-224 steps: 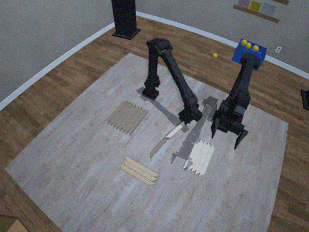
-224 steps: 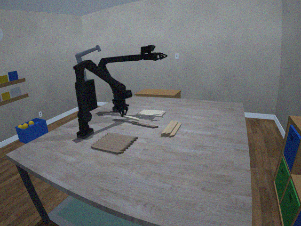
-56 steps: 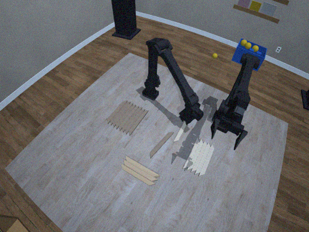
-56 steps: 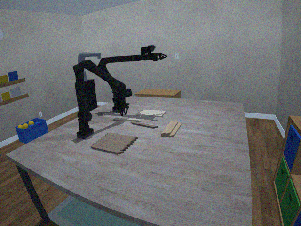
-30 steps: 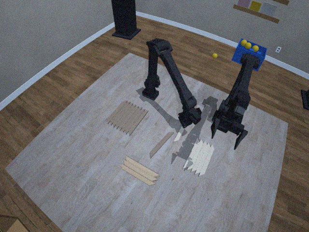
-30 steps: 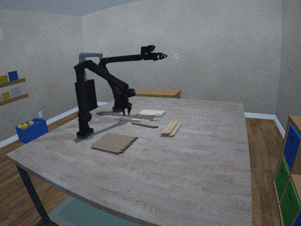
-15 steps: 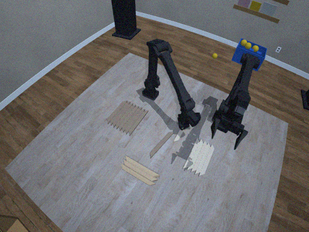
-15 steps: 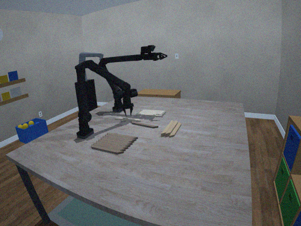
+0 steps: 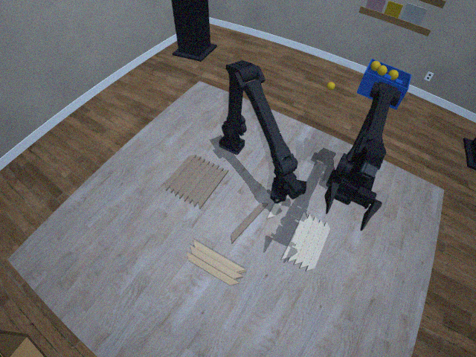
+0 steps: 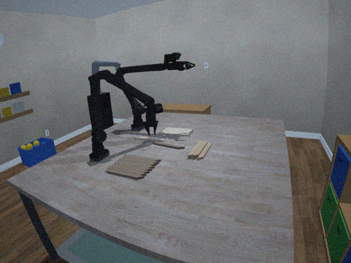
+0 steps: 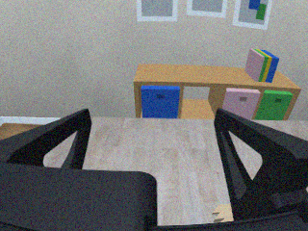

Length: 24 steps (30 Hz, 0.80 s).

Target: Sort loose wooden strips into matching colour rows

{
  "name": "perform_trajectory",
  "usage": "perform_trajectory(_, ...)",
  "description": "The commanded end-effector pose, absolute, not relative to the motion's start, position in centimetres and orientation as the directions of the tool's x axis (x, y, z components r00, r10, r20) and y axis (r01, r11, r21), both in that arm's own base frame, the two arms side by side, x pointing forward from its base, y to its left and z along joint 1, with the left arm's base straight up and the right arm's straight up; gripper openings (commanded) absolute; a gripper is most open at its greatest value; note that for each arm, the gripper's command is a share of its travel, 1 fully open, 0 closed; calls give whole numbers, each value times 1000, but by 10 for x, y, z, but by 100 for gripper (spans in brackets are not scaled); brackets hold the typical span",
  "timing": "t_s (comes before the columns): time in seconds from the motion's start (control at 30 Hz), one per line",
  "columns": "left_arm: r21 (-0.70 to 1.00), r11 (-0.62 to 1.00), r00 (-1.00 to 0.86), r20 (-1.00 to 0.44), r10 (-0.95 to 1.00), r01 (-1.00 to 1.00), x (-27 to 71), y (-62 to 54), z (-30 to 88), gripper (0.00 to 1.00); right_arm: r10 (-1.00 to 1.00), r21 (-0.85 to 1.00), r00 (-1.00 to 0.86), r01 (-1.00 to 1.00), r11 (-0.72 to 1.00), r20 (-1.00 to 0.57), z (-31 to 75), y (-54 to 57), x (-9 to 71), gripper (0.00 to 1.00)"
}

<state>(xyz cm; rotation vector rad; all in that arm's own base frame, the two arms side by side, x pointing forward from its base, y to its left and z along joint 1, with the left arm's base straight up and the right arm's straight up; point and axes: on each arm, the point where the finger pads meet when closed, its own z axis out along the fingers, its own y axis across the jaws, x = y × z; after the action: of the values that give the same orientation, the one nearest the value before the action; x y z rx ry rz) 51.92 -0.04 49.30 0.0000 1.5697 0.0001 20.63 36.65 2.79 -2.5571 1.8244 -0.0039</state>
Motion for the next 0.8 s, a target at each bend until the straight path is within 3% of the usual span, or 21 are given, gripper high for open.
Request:
perform_trajectory(0.0, 9, 1000, -2, -1000, 9, 11, 519, -6, 489, 100, -981, -21, 193, -981, -193, -19, 39, 382, 224, 42)
perform_trajectory(0.77, 9, 1000, 21, -1000, 8, 9, 519, -6, 504, 100, -976, -13, -217, -976, 218, -25, 39, 371, 258, 42)
